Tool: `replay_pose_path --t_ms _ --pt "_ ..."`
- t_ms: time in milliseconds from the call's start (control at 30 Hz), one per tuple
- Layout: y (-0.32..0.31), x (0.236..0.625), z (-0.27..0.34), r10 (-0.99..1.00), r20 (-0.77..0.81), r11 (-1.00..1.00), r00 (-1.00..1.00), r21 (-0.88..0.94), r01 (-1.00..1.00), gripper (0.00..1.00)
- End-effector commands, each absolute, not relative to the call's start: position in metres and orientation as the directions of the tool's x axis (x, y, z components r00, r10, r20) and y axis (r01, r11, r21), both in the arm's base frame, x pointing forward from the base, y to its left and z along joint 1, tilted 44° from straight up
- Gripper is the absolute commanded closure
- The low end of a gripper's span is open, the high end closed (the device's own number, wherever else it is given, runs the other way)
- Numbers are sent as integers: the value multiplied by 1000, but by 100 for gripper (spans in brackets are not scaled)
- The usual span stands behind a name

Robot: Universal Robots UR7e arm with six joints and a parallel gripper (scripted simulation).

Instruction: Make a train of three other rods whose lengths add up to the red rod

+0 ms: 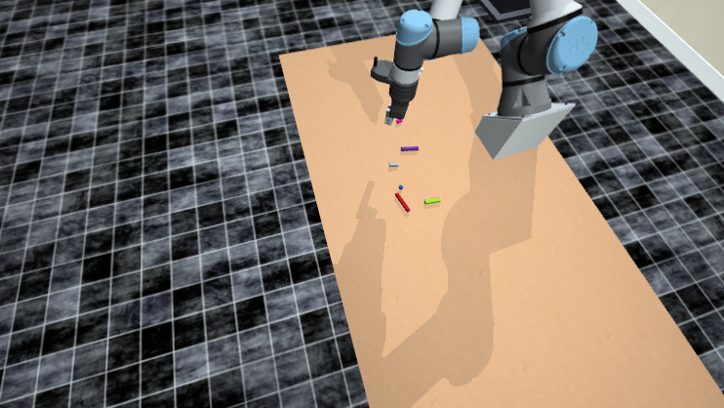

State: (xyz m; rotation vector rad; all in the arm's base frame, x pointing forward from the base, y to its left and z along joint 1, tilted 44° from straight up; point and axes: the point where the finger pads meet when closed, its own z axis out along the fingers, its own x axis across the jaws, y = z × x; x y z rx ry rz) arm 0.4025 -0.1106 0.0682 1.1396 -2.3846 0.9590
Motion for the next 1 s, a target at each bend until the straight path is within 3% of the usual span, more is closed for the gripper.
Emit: replay_pose_path --t_ms 0,333,967 --pt "-92 398 51 -582 561 429 -589 -405 -808 76" --pt "-16 355 -22 -658 639 291 -400 -274 -917 76" --pt "-14 353 -26 -660 642 285 -391 -269 -920 76"
